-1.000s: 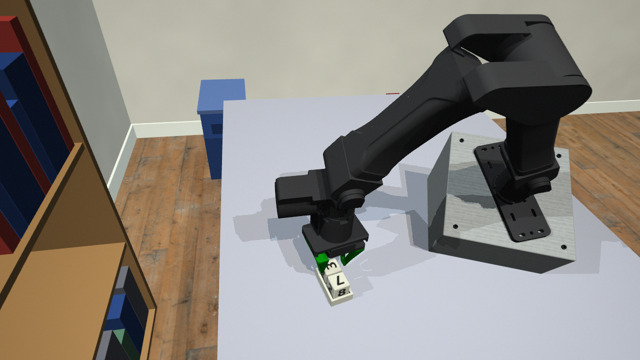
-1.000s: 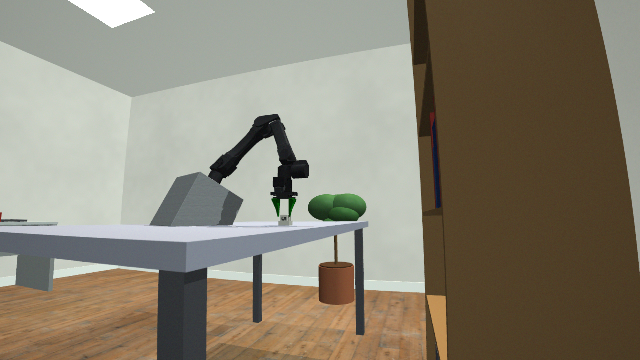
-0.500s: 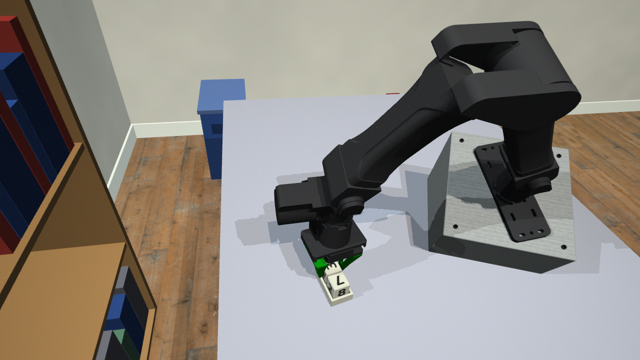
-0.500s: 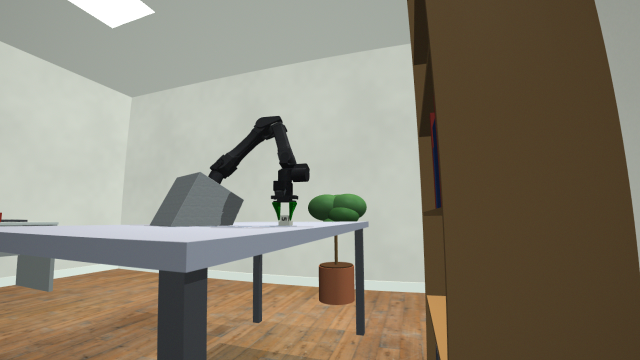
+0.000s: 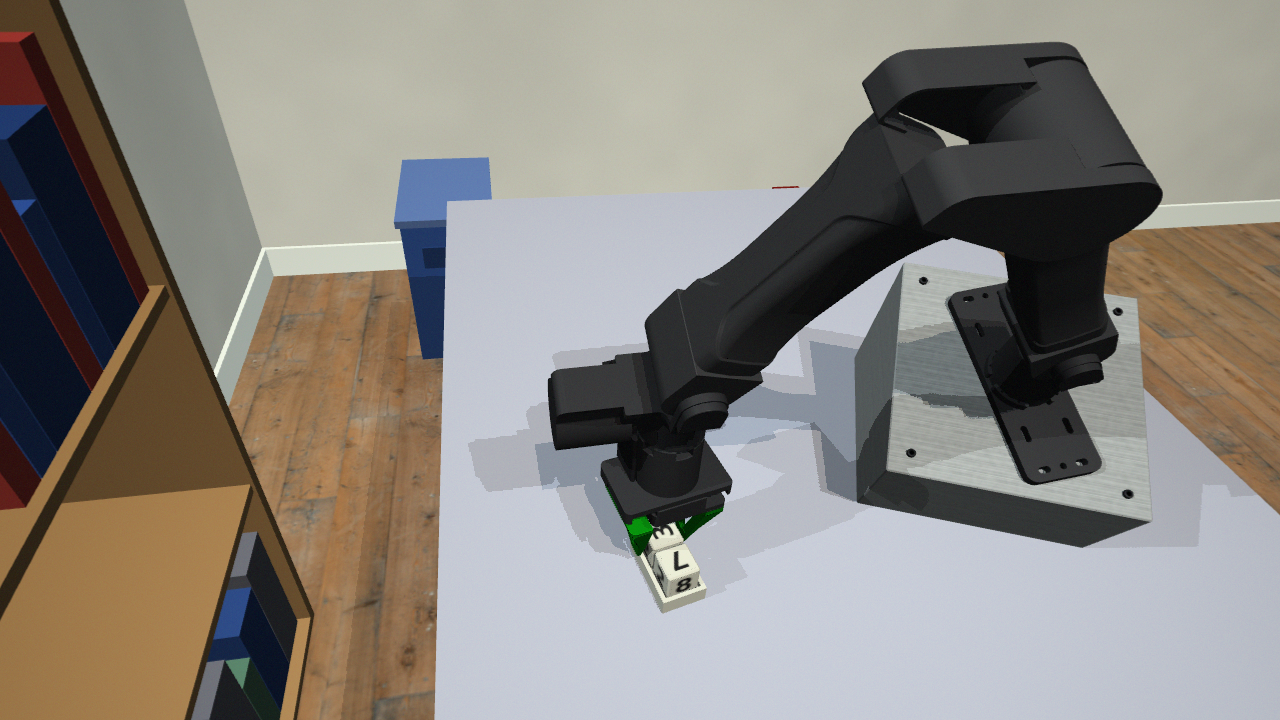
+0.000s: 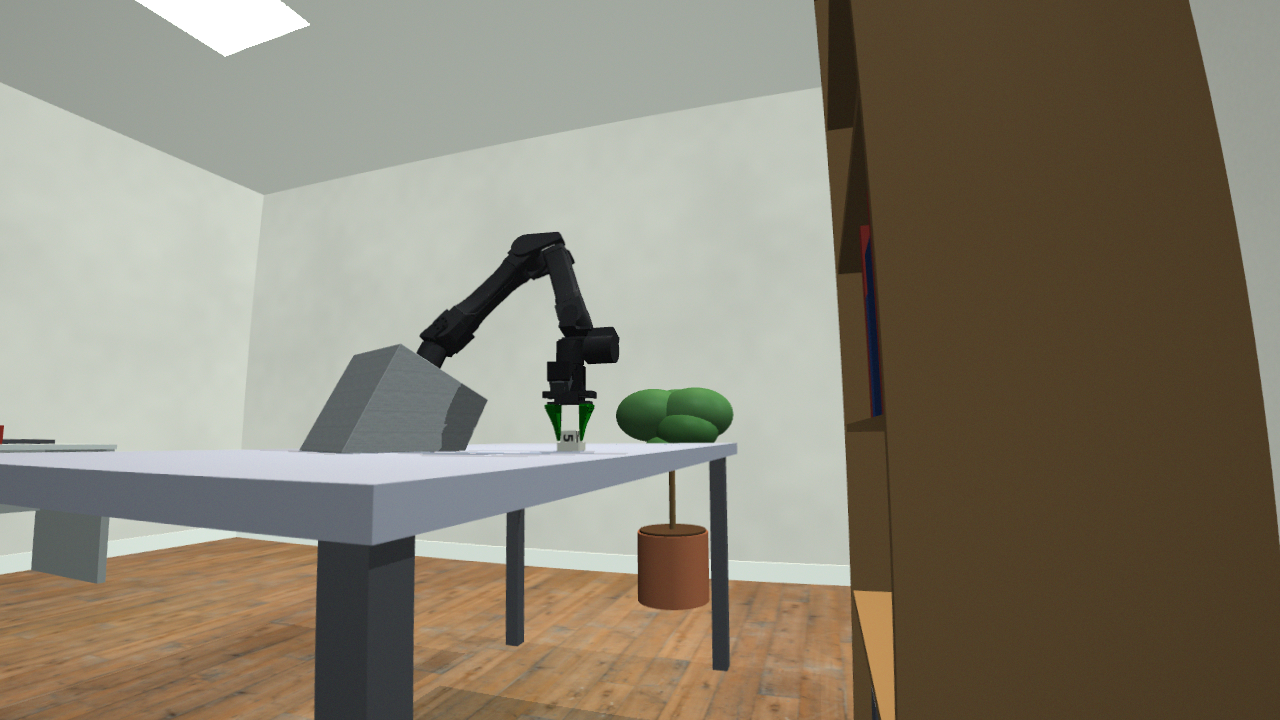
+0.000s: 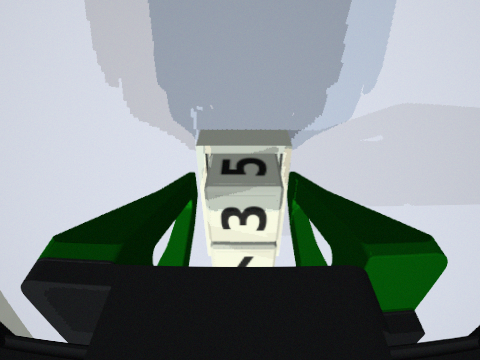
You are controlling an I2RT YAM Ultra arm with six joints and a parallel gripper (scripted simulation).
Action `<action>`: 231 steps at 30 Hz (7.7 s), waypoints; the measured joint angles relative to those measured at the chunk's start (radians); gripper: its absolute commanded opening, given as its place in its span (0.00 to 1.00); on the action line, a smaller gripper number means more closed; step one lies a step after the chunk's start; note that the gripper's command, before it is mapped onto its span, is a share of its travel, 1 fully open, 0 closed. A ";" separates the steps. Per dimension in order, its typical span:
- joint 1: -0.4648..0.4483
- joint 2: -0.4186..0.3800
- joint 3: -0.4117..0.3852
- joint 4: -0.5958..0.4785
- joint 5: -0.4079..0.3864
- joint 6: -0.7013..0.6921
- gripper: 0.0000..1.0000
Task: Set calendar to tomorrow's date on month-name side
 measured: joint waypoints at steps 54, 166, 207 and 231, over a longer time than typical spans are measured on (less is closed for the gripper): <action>0.000 0.000 0.000 0.000 0.000 0.000 0.27; -0.106 -0.240 0.092 -0.392 -0.006 -2.356 0.27; -0.102 -0.249 0.093 -0.391 -0.003 -3.255 0.27; -0.057 -0.185 0.038 -0.270 0.001 -3.209 0.27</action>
